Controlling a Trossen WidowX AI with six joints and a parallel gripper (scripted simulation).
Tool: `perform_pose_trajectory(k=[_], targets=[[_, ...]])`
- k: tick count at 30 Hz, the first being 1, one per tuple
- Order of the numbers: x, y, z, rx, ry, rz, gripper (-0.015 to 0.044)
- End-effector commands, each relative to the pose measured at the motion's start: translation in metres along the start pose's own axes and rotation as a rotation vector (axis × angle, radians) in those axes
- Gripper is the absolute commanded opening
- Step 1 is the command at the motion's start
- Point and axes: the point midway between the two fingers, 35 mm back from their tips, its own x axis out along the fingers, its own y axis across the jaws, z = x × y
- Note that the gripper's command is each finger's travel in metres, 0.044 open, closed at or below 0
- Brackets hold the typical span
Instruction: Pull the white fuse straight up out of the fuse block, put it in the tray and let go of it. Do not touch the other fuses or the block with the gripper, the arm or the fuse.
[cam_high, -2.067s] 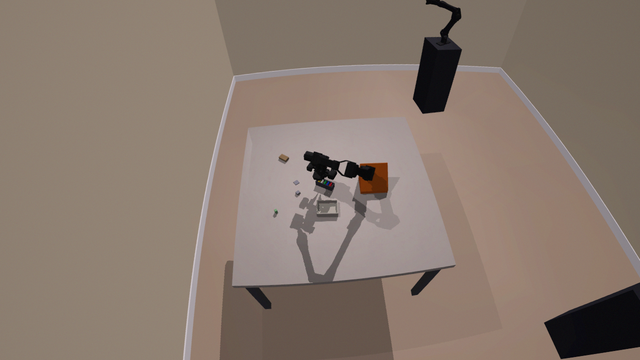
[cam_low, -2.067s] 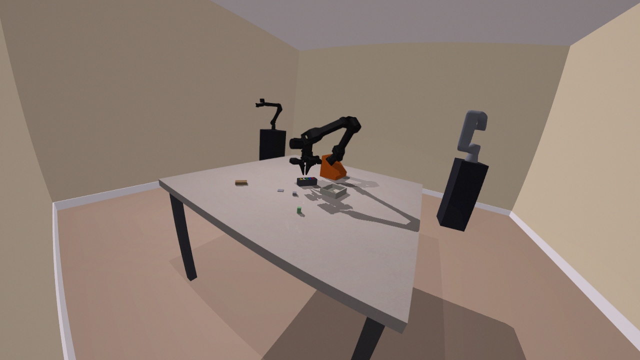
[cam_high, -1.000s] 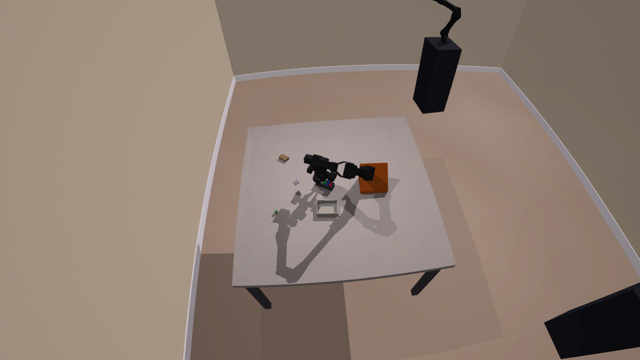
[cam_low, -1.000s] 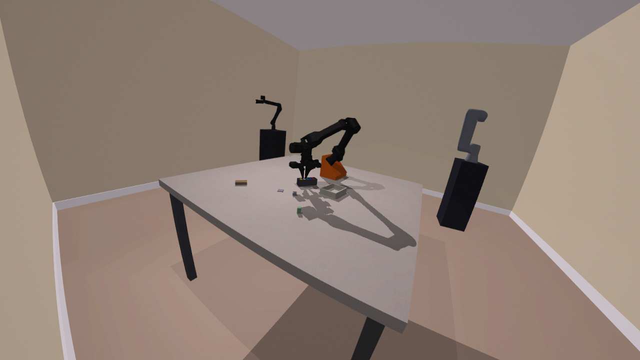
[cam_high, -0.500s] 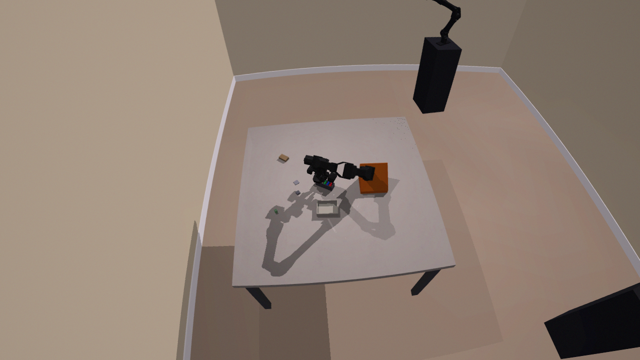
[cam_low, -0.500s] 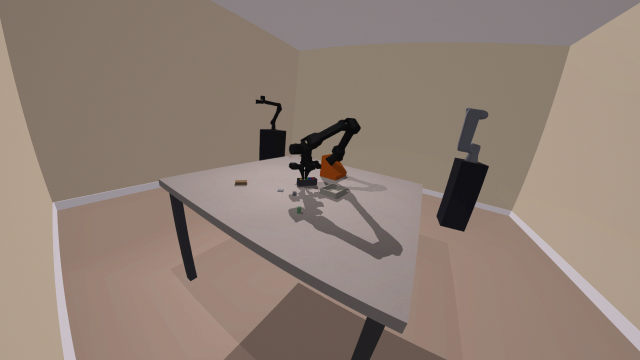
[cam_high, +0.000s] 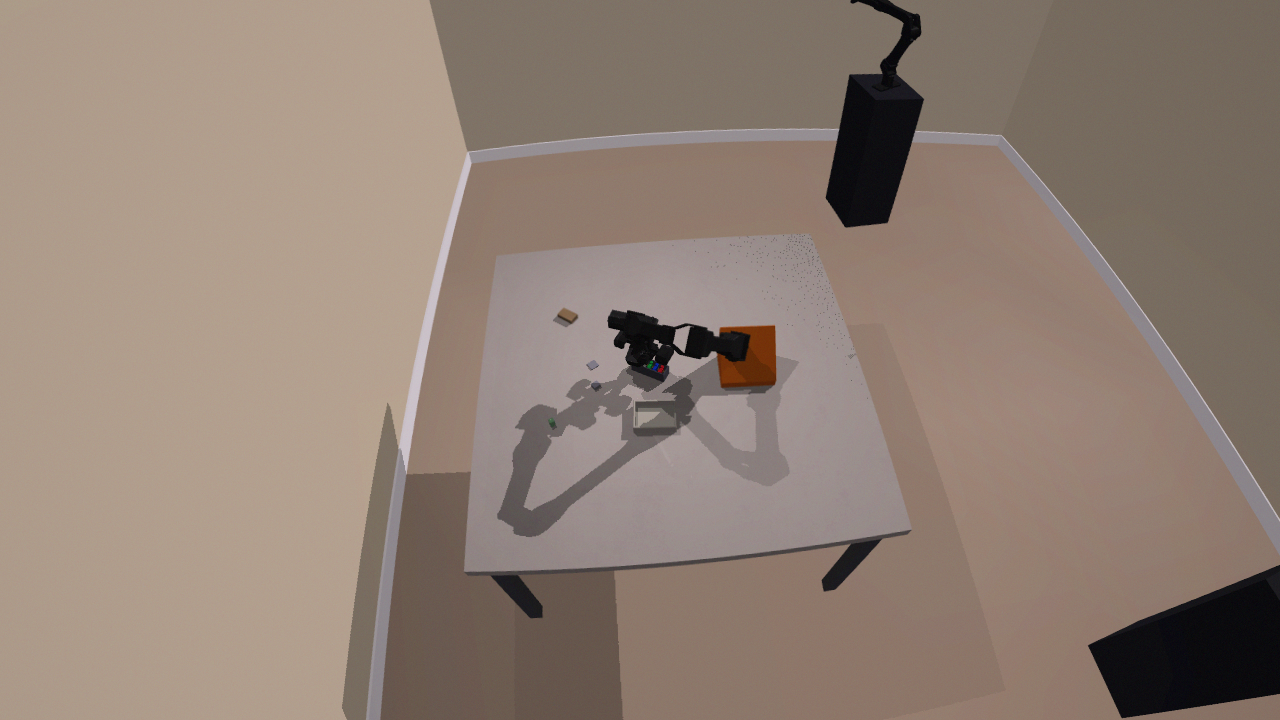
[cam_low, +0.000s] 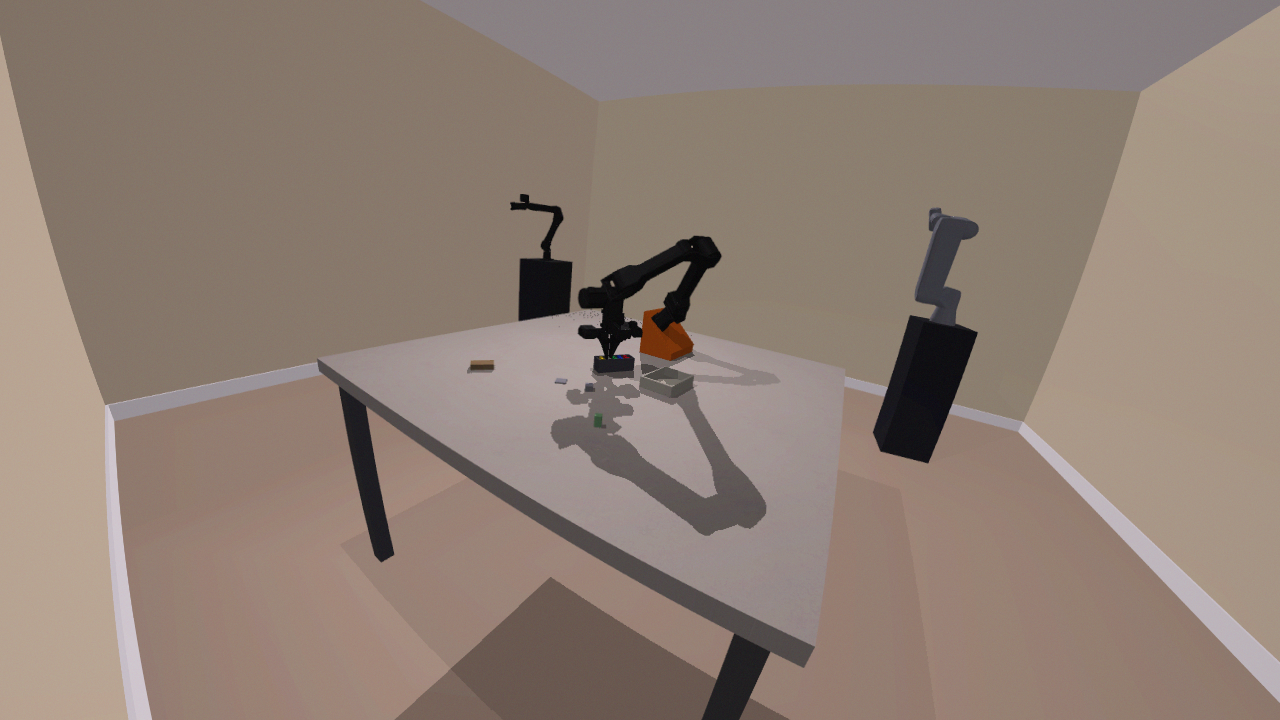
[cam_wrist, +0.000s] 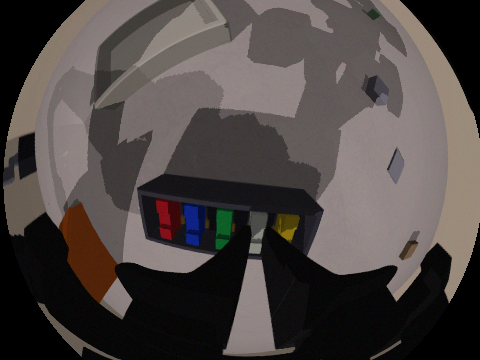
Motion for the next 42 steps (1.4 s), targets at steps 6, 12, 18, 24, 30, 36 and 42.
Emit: perform_pose_trajectory(k=[6,12,18,24,30,36,42], targets=[[-0.005,-0.001,0.000,-0.002,0.000,-0.002,0.0000],[-0.008,-0.001,0.000,-0.002,0.000,-0.002,0.0000],[-0.011,-0.001,0.000,-0.001,0.000,-0.002,0.0000],[-0.014,-0.001,0.000,-0.001,0.000,-0.002,0.0000],[-0.017,-0.001,0.000,0.000,0.000,-0.002,0.0000],[-0.020,-0.001,0.000,0.000,0.000,-0.002,0.0000],[-0.023,-0.001,0.000,0.001,0.000,-0.002,0.0000]])
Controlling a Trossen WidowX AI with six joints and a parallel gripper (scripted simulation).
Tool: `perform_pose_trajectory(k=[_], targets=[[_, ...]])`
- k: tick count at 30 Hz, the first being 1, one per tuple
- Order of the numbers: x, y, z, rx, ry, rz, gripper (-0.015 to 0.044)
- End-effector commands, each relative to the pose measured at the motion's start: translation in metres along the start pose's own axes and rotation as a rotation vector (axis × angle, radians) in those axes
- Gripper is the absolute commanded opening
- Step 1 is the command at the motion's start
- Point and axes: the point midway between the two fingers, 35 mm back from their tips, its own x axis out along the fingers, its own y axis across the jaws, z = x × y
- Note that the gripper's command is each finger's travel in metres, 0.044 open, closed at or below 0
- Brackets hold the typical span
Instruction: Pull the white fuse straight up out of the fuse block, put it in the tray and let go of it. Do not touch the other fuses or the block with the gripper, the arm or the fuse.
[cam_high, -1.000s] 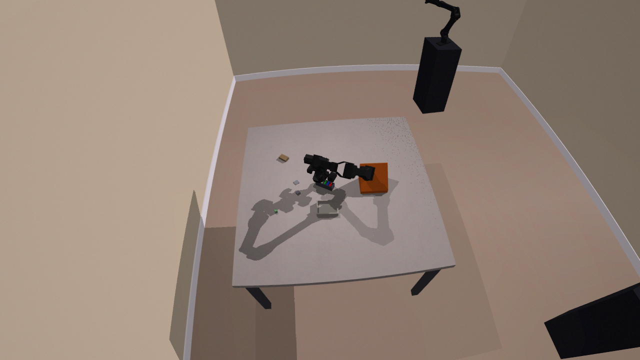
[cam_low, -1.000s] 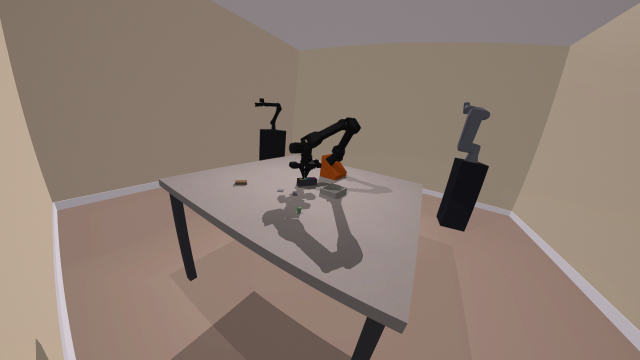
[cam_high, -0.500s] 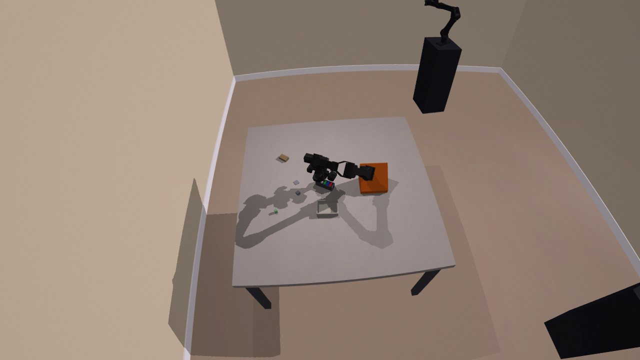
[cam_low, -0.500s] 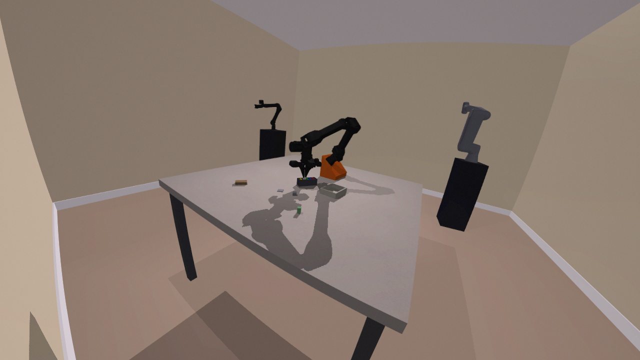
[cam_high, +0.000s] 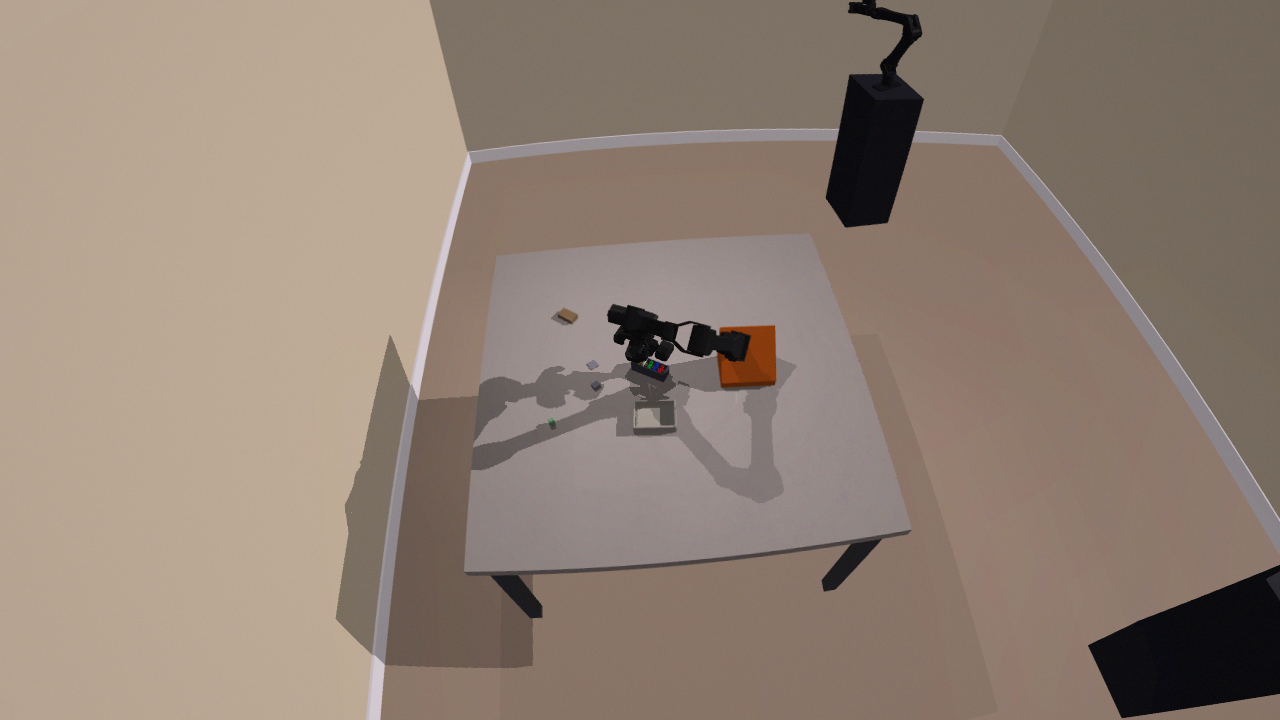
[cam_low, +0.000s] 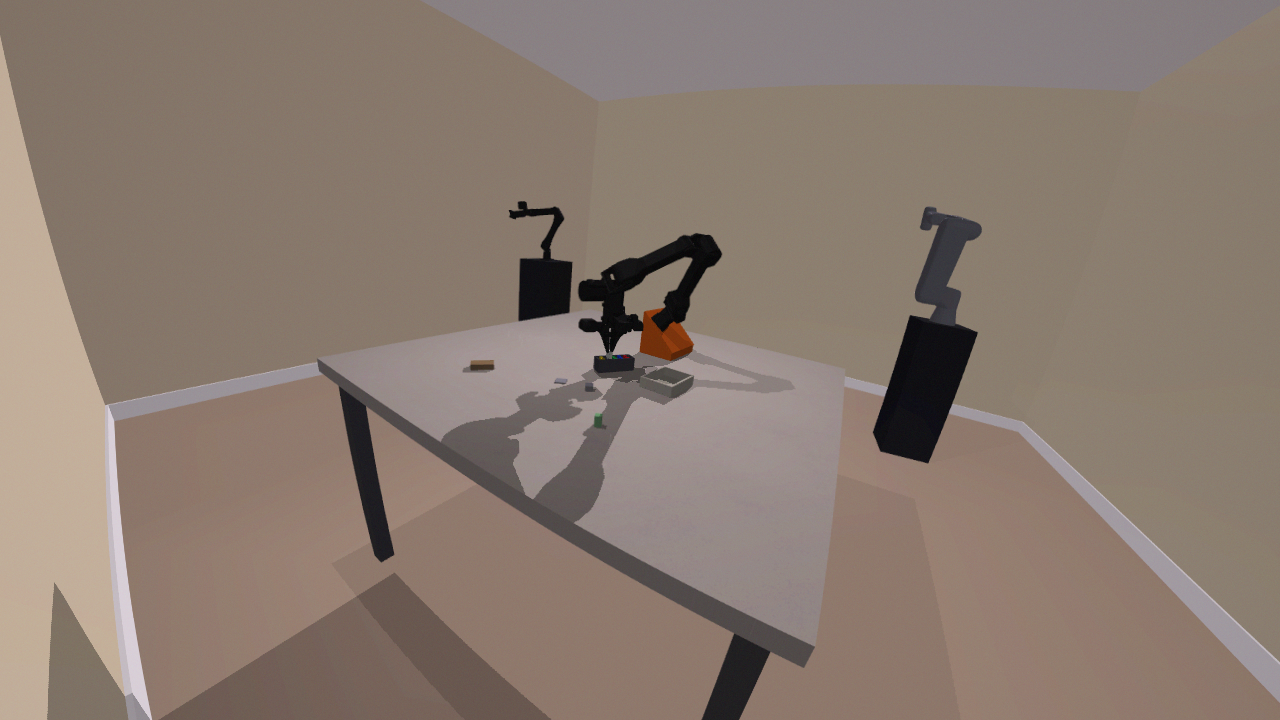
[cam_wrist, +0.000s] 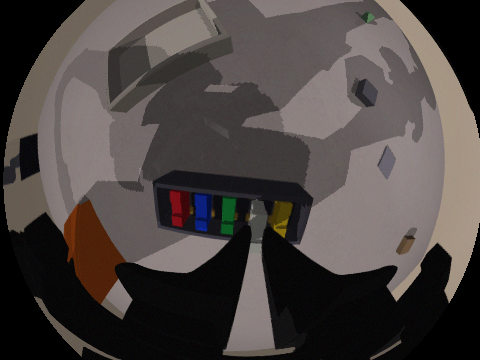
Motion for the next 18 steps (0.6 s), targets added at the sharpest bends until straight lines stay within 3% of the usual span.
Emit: perform_pose_trajectory(k=[1,18], targets=[[-0.0035,-0.0016,0.0000,-0.007,0.002,-0.005,0.0000],[-0.0118,-0.0013,-0.0001,-0.005,0.001,-0.005,0.0000]])
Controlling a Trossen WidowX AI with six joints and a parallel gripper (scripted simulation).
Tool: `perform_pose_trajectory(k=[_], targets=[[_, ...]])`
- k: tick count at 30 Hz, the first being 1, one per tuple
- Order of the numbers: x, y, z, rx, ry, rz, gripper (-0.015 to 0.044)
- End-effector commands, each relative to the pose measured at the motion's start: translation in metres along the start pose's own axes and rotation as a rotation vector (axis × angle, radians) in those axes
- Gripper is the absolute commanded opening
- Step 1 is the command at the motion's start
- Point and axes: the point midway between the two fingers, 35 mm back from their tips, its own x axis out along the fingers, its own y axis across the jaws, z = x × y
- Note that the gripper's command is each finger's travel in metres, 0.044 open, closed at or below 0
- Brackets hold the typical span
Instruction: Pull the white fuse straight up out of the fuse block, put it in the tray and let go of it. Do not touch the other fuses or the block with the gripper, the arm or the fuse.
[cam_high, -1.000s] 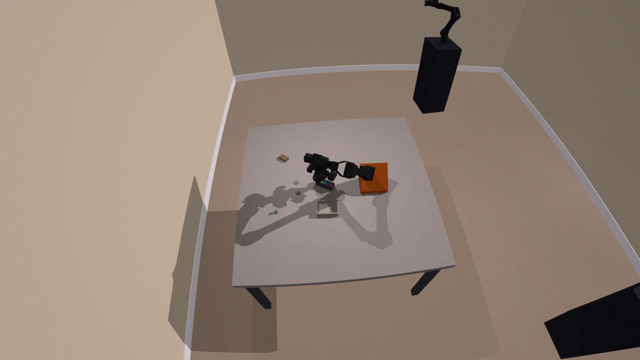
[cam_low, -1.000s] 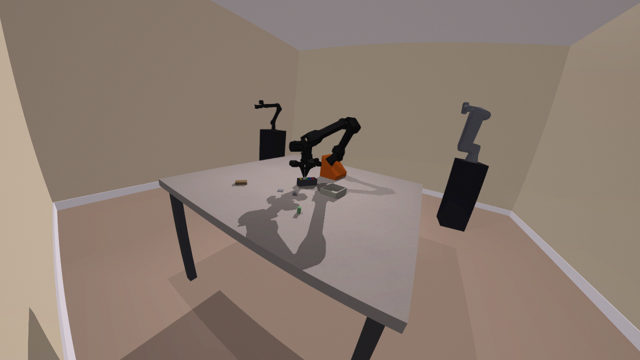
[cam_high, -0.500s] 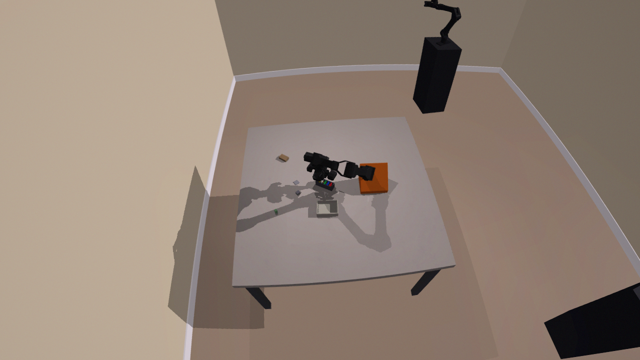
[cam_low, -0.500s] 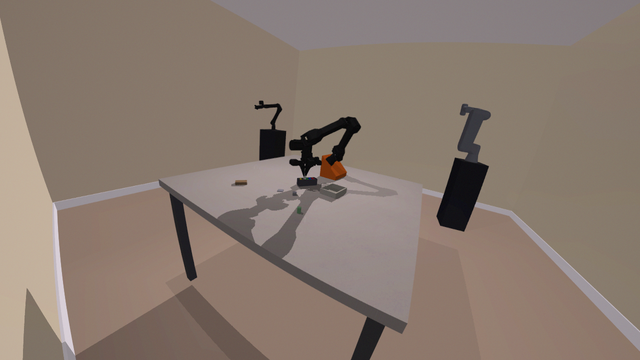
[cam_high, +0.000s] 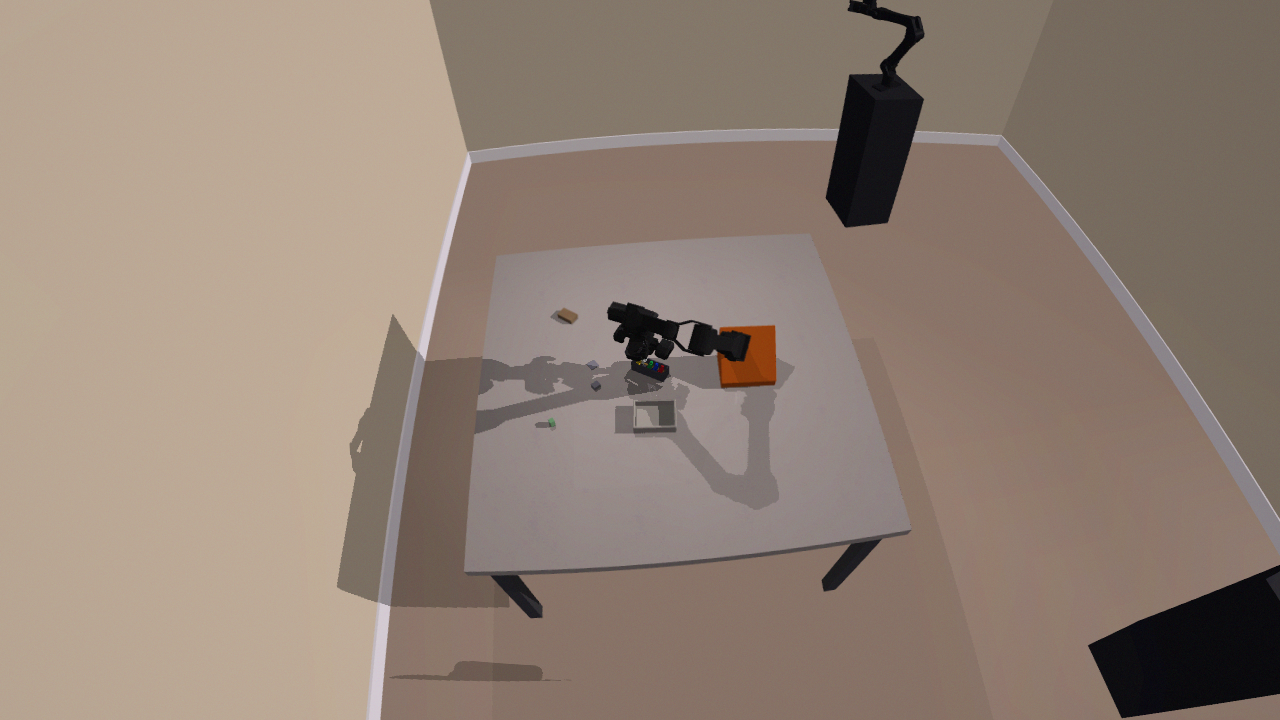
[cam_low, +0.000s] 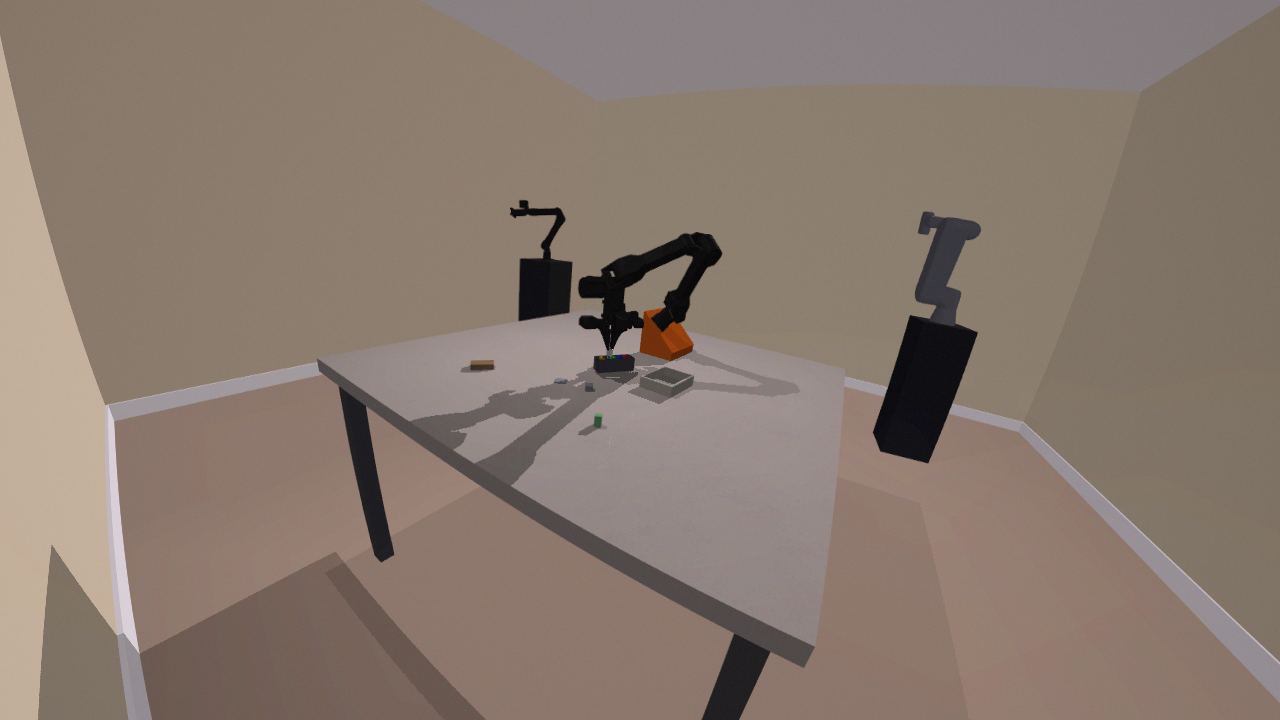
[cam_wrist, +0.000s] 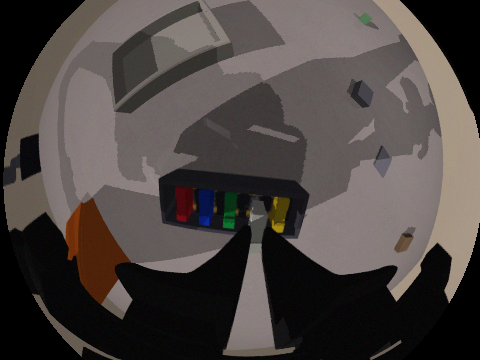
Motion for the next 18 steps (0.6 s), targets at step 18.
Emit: perform_pose_trajectory(k=[18], targets=[[-0.014,-0.001,0.000,-0.006,0.002,-0.005,0.0000]])
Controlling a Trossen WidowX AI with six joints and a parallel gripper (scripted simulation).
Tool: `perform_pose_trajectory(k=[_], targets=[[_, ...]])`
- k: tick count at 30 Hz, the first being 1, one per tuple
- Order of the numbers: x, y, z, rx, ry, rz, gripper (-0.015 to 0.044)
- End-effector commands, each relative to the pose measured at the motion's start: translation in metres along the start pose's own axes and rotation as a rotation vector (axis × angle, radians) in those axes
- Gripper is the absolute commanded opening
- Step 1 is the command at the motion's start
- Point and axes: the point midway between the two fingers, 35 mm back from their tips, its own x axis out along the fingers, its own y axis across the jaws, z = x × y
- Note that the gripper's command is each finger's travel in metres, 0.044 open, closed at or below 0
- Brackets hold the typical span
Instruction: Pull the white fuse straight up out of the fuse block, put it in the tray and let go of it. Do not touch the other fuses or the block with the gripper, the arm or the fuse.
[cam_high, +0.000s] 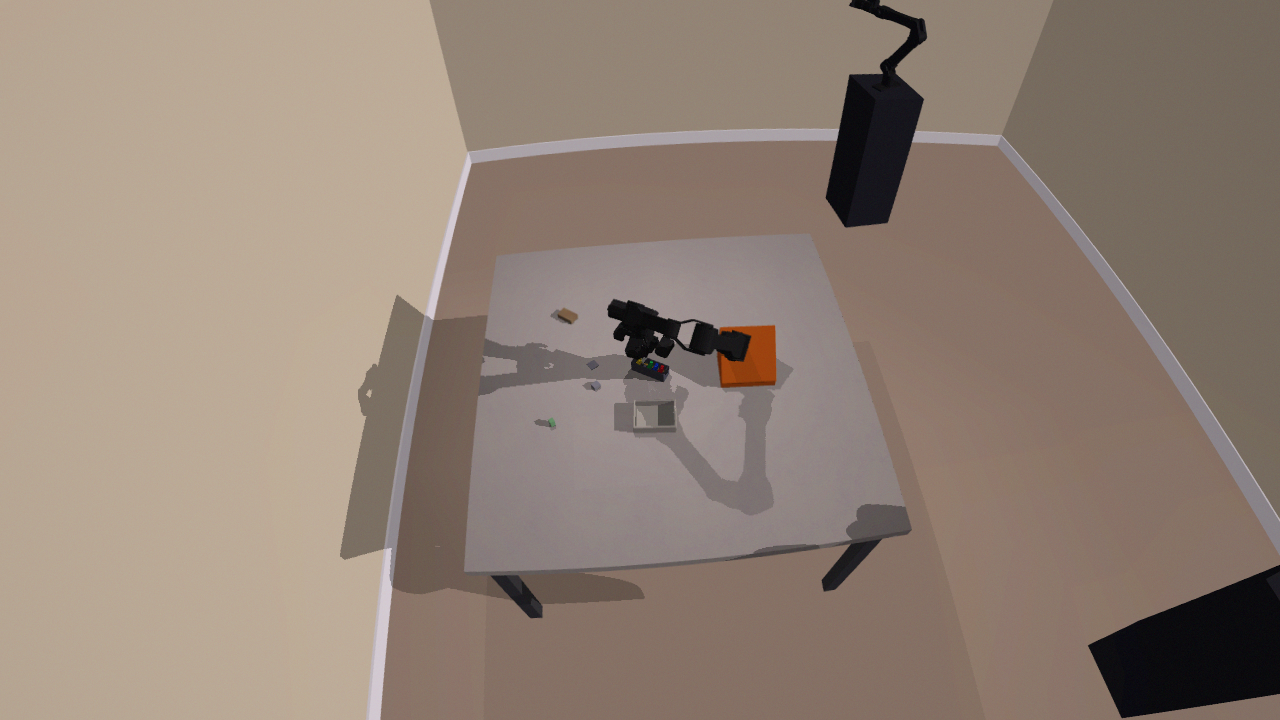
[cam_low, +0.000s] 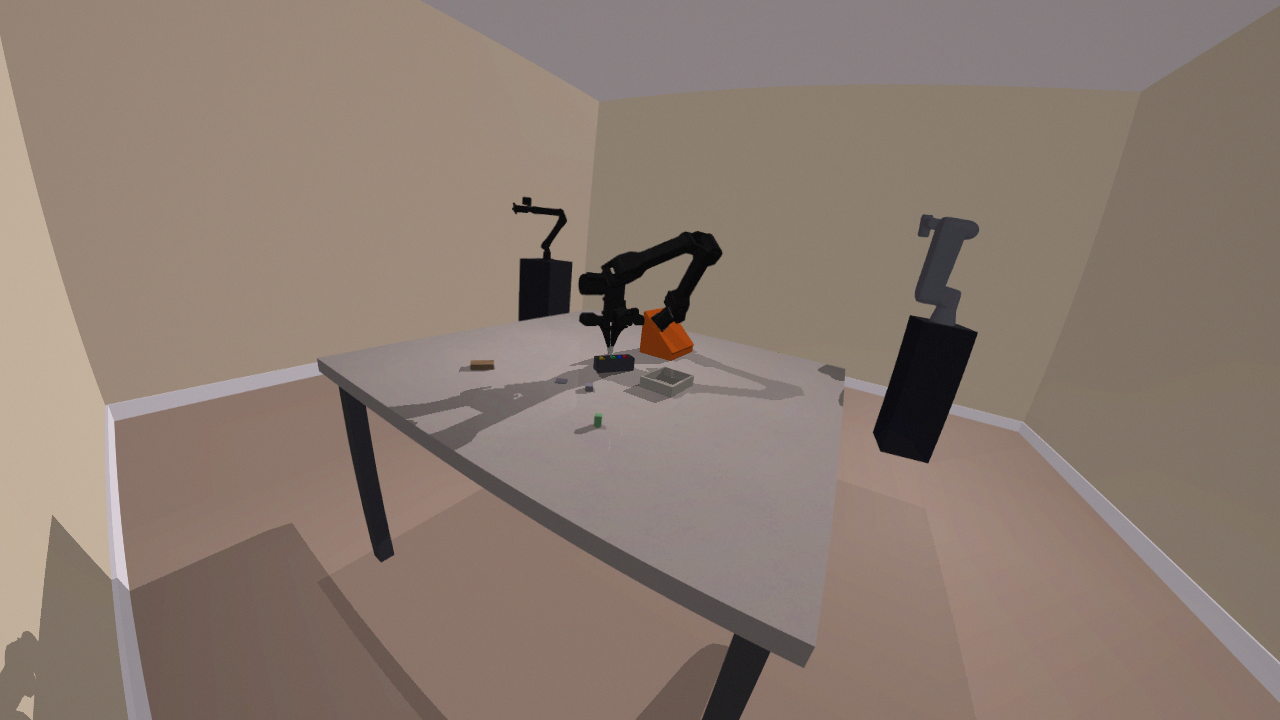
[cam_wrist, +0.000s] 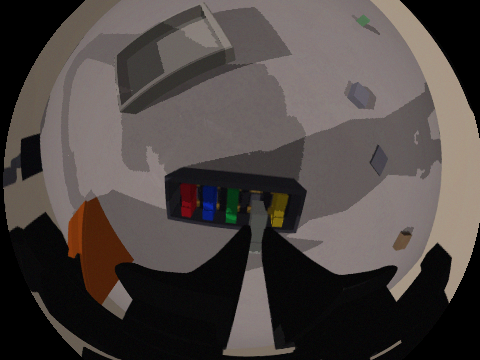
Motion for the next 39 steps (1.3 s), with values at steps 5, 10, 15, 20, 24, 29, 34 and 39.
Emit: perform_pose_trajectory(k=[5,10,15,20,24,29,34,39], targets=[[-0.012,-0.002,0.000,-0.007,0.003,-0.007,0.0000],[-0.020,-0.002,0.000,-0.007,0.003,-0.007,0.0000],[-0.023,-0.002,0.000,-0.007,0.003,-0.007,0.0000],[-0.023,0.006,0.022,-0.006,0.011,-0.011,0.0000],[-0.023,0.017,0.046,-0.005,0.018,-0.015,0.0000],[-0.023,0.034,0.076,-0.005,0.021,-0.018,0.0000],[-0.022,0.055,0.104,-0.005,0.018,-0.018,0.0000],[-0.022,0.080,0.129,-0.006,0.010,-0.014,0.0000]])
